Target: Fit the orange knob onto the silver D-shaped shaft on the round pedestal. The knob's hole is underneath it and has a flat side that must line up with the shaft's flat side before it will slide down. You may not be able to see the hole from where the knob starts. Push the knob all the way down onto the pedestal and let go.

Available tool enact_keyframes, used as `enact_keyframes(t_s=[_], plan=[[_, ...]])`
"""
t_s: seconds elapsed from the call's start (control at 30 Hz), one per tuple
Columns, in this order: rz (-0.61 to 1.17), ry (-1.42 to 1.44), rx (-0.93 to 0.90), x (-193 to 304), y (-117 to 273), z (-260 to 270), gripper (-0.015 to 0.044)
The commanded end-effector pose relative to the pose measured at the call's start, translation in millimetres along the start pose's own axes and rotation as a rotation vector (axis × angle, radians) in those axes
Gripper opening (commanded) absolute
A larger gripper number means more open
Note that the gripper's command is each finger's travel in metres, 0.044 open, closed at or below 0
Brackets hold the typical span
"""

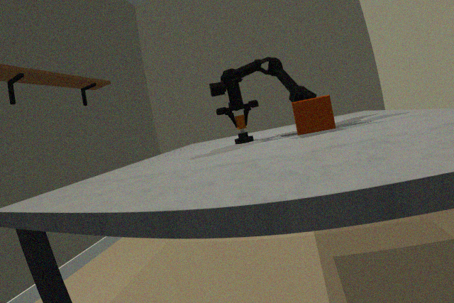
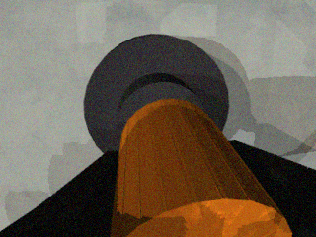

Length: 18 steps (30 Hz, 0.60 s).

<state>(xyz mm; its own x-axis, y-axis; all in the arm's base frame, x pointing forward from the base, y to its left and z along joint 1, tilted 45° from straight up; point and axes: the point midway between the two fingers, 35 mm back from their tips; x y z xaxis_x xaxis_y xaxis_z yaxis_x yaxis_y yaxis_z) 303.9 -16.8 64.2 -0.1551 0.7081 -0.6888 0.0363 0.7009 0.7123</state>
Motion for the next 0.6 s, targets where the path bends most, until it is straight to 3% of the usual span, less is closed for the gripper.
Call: enact_keyframes(t_s=[0.0,0.57], plan=[[-0.006,0.001,-0.005,-1.1,0.6,0.7,0.0],[-0.006,0.0,-0.005,-1.4,-3.5,0.5,0.0]])
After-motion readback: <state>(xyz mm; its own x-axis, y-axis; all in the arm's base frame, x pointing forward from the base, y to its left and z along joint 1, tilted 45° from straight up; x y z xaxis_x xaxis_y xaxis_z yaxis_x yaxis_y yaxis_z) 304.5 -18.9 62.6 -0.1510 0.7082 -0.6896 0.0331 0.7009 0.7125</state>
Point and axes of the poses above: the point midway between the two fingers, 35 mm back from their tips, its own y axis back along the fingers, its own z axis across the jaws, x = y × z, and after that the axes turned 6 degrees about y, right-handed
